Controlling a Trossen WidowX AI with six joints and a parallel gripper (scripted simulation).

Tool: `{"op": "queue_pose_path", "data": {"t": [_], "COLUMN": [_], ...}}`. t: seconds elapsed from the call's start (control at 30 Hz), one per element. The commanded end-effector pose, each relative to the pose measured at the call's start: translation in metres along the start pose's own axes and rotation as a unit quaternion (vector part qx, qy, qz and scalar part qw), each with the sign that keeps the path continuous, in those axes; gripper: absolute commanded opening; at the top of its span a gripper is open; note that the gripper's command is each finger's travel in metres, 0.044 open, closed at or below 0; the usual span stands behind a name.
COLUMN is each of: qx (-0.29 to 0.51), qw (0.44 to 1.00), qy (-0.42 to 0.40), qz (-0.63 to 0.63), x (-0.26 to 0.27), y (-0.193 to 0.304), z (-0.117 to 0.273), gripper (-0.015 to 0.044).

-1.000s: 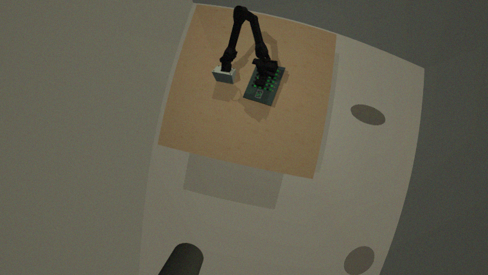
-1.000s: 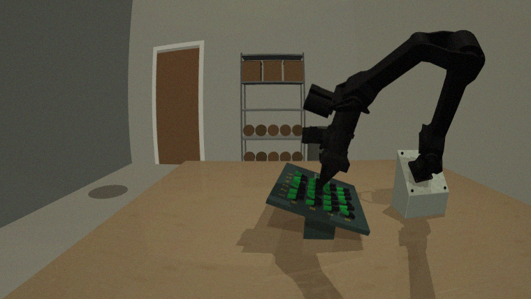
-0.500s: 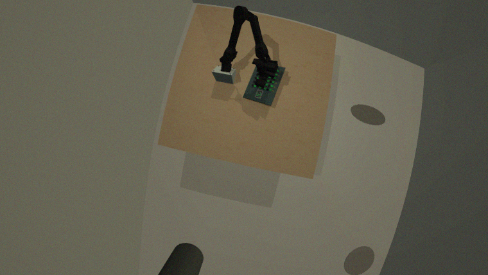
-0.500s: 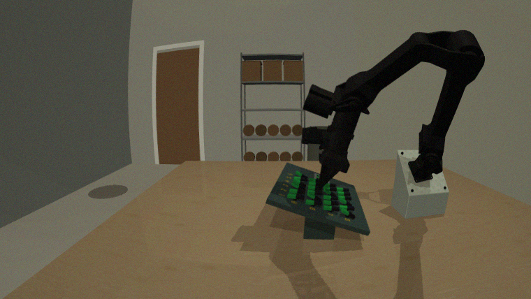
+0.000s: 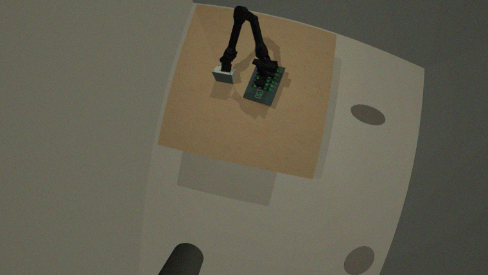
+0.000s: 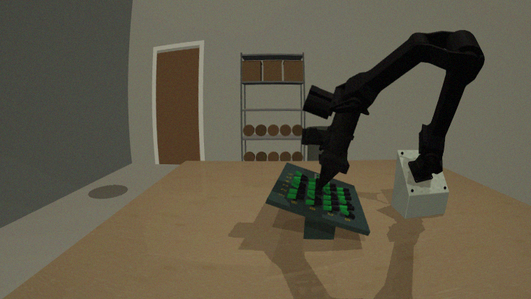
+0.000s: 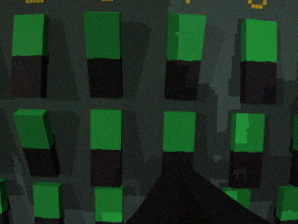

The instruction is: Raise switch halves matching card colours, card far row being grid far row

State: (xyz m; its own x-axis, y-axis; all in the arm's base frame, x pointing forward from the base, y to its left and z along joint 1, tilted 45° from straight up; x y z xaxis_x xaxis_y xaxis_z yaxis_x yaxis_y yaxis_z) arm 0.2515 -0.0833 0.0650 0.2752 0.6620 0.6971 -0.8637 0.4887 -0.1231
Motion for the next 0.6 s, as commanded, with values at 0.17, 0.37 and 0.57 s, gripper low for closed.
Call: {"op": "queue_pose_path", "data": {"t": [0.17, 0.37, 0.57], "qx": [-0.001, -0.001, -0.001], "qw": [1.000, 1.000, 1.000], "qy": [0.001, 0.001, 0.001], "qz": [-0.001, -0.001, -0.001], "x": [-0.0004, -0.0004, -0.0004], "y": [-0.0002, -0.0002, -0.0001], "z": [-0.0014, -0.0022, -0.0030], "gripper": [0.0000, 0.0000, 0.0000]}}
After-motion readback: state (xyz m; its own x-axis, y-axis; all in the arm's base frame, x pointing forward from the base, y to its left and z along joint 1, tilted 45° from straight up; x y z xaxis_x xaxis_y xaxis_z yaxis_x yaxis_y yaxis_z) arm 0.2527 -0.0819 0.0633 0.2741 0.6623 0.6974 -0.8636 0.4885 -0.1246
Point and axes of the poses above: the point midway between the two fingers, 35 mm back from their tips, its own z axis back along the fingers, its own x axis across the jaws, y = z × x, the point moved 8 cm from there along z, back along the fingers, and after that the axes turned 2 degrees about -z, right-handed, at the moved point
